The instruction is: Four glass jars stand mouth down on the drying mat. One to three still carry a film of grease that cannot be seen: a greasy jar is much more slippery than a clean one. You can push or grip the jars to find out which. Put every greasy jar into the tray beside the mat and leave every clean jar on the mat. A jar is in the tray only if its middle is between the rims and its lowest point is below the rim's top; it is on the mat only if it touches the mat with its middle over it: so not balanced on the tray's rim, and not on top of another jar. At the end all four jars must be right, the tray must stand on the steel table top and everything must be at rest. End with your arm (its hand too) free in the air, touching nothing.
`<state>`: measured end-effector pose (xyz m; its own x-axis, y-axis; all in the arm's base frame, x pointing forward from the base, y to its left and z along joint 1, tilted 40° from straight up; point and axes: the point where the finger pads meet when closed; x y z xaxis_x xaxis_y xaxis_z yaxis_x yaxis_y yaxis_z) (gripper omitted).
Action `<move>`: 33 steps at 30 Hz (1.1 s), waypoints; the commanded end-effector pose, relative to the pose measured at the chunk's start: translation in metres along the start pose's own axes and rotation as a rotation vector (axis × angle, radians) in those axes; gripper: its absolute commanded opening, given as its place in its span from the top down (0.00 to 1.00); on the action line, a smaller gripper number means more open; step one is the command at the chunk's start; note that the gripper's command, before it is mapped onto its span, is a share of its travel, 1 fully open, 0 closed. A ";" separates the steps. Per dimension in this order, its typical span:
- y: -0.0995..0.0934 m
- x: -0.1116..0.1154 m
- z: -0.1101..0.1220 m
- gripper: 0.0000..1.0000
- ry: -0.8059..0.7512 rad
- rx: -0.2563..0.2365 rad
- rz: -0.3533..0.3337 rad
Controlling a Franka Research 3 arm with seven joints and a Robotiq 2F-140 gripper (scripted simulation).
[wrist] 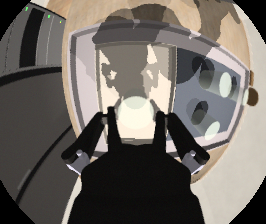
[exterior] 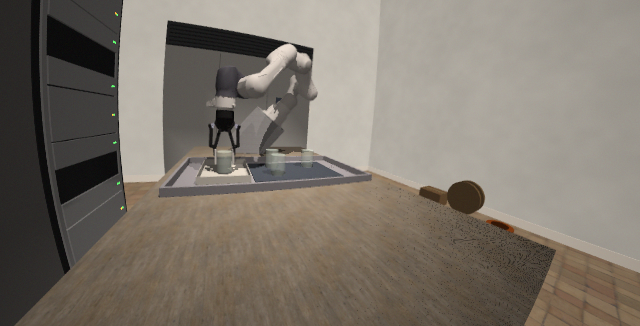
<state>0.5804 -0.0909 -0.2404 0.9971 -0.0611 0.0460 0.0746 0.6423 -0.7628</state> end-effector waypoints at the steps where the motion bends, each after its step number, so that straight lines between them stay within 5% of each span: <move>1: 0.000 0.002 0.000 0.00 -0.002 -0.001 -0.002; 23: -0.004 0.002 0.000 0.00 -0.002 -0.001 -0.002; 33: -0.043 0.001 0.000 0.00 -0.002 -0.001 -0.002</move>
<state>0.5829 -0.1124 -0.2155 0.9963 -0.0645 0.0561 0.0844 0.6369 -0.7663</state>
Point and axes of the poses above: the point where the finger pads meet when closed, its own y axis out along the fingers, its own z axis across the jaws, x = y × z, and after that the axes turned 11 degrees about y, right-handed
